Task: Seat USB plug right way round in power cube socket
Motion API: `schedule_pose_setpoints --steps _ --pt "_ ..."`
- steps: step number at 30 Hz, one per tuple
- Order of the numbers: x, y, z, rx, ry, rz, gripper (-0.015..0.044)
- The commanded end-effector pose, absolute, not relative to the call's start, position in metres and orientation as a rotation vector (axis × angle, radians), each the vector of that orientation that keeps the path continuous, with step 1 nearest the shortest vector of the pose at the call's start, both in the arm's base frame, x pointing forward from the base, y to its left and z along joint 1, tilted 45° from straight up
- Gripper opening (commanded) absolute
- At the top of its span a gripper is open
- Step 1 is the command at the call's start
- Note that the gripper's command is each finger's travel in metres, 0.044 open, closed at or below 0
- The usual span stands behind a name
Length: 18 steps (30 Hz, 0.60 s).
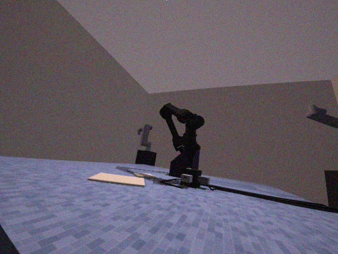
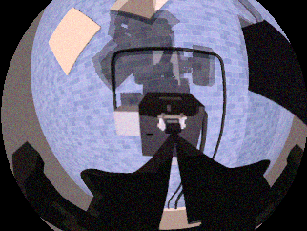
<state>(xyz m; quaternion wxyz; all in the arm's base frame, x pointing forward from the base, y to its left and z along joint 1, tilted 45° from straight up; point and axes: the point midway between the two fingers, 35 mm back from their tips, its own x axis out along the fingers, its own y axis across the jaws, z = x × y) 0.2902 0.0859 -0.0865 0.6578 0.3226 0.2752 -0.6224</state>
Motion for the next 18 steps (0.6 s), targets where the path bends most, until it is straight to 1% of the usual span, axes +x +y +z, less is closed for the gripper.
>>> schedule_pose_setpoints --steps 1,18 --pt "0.2904 0.0845 -0.0875 0.726 0.623 -1.409 0.0000" --pt "0.2906 0.0831 -0.0889 0.726 0.623 -1.409 0.0000"
